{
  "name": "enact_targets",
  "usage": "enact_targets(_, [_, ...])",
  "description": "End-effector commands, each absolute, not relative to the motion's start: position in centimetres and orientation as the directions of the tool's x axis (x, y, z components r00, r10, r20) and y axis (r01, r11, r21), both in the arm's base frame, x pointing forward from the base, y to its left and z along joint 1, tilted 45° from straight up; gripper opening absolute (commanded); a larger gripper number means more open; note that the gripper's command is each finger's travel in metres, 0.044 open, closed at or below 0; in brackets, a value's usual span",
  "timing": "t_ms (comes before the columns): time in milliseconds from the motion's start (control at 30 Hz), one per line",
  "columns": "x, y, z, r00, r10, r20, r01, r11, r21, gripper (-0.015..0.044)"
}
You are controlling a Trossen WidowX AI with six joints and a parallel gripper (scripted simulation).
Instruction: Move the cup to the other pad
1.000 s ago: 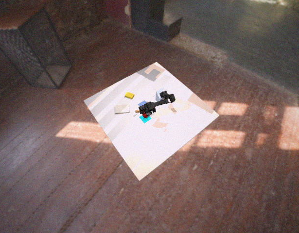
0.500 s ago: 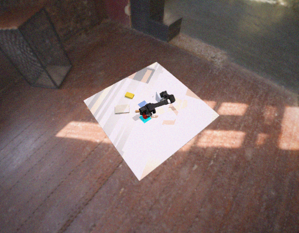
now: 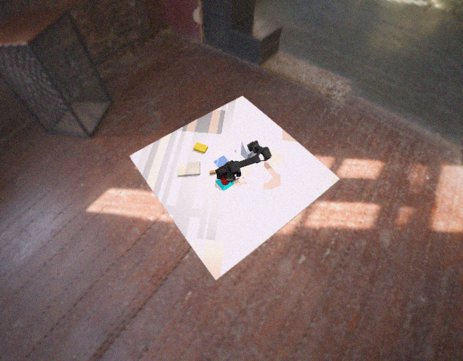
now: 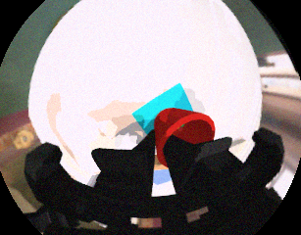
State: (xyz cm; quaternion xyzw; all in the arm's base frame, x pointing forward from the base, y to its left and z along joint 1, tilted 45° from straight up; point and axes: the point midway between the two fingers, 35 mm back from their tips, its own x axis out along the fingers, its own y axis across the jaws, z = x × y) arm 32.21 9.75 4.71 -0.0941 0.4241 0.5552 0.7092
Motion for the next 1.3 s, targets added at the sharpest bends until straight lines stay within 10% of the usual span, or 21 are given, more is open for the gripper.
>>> enact_targets(0, [32.2,9.7,4.7,0.023,0.708,-0.706,-0.868,0.365,0.337,0.0000])
enact_targets(167, [32.2,9.7,4.7,0.023,0.708,-0.706,-0.868,0.365,0.337,0.0000])
enact_targets(333, [32.2,9.7,4.7,0.023,0.708,-0.706,-0.868,0.365,0.337,0.0128])
enact_targets(1267, [32.3,7.4,6.9,0.022,0.707,-0.707,-0.866,0.367,0.340,0.0128])
